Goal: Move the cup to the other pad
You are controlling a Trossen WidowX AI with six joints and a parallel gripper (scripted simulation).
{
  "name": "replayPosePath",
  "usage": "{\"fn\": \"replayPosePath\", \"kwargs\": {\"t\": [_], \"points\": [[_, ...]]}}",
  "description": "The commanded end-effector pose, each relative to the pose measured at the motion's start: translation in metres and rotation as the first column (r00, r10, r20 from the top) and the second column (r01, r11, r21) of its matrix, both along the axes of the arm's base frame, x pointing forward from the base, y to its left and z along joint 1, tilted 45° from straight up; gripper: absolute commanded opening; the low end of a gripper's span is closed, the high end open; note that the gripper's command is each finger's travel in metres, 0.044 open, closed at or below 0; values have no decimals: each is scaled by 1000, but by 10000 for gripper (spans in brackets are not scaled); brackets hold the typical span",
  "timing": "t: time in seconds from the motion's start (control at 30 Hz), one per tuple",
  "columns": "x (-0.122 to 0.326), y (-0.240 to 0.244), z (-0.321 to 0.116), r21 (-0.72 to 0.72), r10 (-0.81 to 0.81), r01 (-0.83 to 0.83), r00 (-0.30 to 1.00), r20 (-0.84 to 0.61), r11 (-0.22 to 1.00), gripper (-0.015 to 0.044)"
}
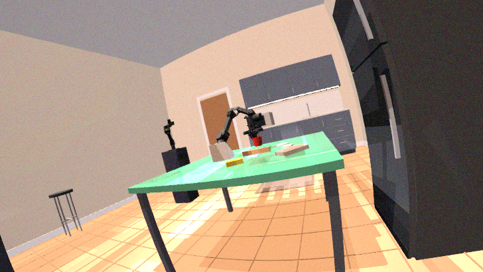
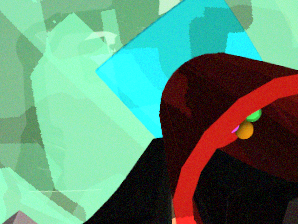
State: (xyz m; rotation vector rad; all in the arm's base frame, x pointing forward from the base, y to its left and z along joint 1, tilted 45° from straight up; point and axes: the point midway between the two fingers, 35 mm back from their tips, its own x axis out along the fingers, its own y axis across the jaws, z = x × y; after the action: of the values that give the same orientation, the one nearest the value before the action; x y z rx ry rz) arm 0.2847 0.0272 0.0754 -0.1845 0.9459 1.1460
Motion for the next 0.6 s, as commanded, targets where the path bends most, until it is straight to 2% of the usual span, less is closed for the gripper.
{"fn": "replayPosePath", "kwargs": {"t": [0.0, 0.57], "points": [[0, 4, -5, 5, -5, 5, 1000, -7, 1000, 0], [2, 22, -22, 6, -5, 5, 1000, -6, 1000, 0]]}}
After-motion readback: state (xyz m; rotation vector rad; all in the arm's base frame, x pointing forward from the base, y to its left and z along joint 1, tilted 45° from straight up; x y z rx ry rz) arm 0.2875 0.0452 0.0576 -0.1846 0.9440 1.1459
